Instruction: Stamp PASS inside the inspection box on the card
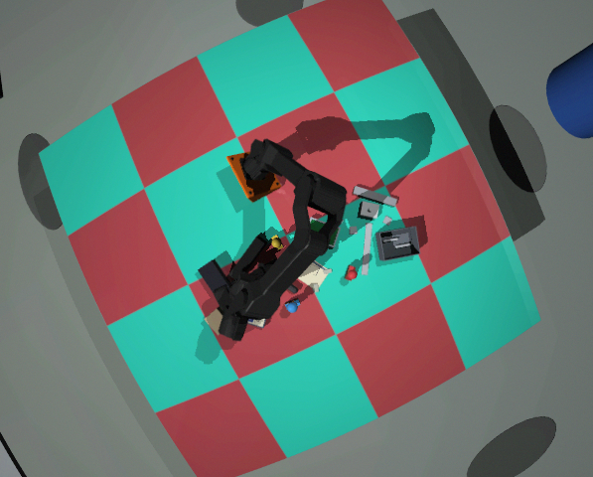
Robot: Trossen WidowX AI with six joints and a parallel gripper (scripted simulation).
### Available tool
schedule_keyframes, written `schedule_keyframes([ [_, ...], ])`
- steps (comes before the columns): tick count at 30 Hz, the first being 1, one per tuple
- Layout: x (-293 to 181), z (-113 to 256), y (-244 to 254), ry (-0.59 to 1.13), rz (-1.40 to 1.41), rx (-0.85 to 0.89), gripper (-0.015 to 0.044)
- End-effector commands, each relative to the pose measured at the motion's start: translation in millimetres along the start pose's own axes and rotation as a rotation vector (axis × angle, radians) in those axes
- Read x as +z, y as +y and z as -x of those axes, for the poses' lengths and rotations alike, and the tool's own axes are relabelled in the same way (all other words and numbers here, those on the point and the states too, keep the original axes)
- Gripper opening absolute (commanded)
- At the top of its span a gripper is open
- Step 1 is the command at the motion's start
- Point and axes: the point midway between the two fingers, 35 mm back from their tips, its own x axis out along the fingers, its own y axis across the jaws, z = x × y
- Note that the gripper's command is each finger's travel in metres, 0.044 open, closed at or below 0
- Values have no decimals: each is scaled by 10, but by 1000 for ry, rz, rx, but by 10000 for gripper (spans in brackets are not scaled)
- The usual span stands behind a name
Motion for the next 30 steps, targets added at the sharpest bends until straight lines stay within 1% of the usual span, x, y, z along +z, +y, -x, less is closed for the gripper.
schedule_keyframes([
  [1,4,22,-2,0,2,-2,0],
  [30,14,160,-11,0,2,-6,0],
])
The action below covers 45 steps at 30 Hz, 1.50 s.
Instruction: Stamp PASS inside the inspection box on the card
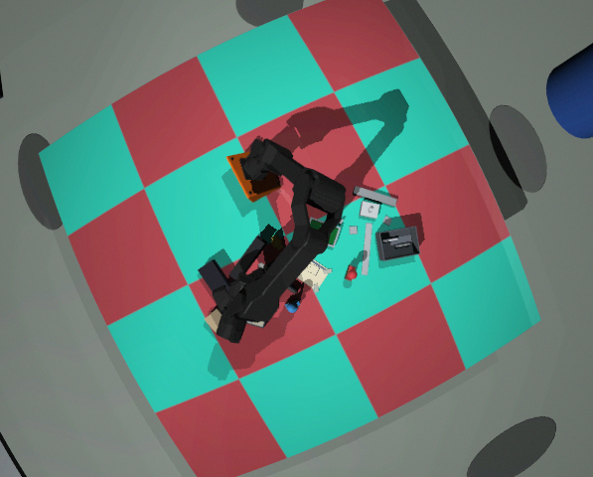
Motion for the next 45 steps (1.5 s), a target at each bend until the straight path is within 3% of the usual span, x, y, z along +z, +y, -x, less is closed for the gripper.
schedule_keyframes([
  [1,6,33,-8,2,9,-7,0],
  [45,9,247,-13,2,9,-12,0],
])
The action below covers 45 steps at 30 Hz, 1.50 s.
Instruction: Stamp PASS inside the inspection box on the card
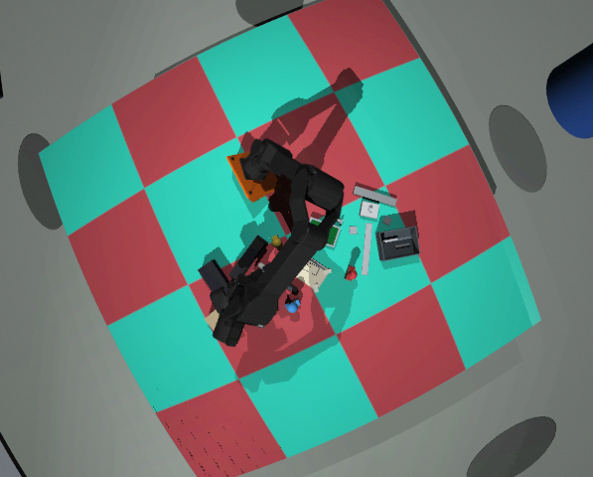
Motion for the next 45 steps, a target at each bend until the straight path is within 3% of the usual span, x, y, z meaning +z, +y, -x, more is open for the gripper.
schedule_keyframes([
  [1,3,34,-6,2,9,-7,0],
  [45,-8,251,-3,3,9,-11,0],
])
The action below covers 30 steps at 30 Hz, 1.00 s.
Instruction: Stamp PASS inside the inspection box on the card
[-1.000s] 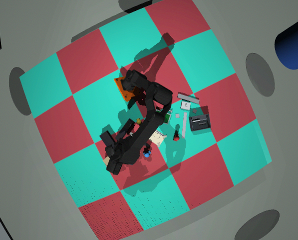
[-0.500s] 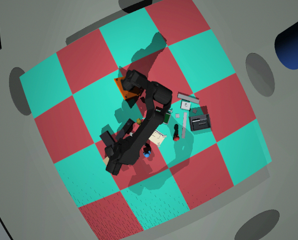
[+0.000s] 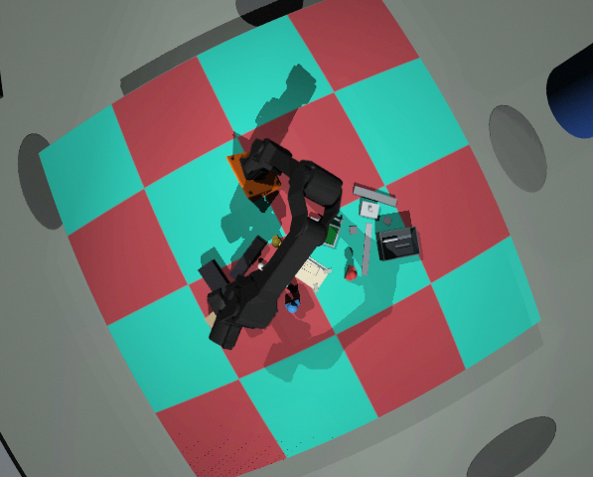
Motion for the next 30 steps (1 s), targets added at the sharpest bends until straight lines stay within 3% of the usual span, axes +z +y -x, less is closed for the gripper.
schedule_keyframes([
  [1,1,34,-5,2,9,-7,0],
  [16,-4,105,7,3,9,-8,0],
  [30,73,206,755,2,4,-19,0],
])
